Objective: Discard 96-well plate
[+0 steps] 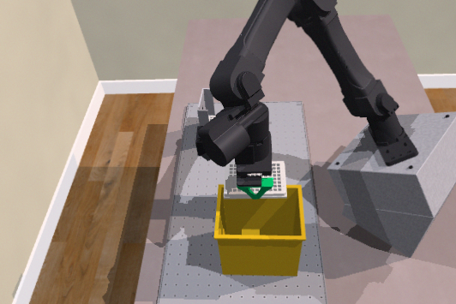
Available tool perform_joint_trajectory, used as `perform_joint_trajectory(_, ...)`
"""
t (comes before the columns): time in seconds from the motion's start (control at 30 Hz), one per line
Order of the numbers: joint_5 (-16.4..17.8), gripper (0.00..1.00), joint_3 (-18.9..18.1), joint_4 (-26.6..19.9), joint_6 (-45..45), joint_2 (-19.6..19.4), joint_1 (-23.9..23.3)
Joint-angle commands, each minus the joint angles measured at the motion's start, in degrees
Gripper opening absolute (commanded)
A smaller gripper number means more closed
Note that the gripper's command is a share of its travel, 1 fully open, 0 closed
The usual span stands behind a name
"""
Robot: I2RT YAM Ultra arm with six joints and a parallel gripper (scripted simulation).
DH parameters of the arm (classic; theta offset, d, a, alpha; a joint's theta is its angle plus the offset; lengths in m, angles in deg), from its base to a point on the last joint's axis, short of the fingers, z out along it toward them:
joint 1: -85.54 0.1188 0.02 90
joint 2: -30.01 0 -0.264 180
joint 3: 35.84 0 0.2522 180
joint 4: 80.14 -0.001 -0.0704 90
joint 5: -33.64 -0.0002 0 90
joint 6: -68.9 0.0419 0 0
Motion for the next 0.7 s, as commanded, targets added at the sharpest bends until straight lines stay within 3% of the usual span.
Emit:
perform_joint_trajectory(0.0,-0.5,0.0,-1.5,0.0,2.2,-0.8,1.8)
perform_joint_trajectory(0.4,-0.4,0.0,-5.7,-0.5,7.7,-7.7,6.3)
perform_joint_trajectory(0.67,-0.4,0.0,-5.9,-0.5,7.7,-7.9,6.3)
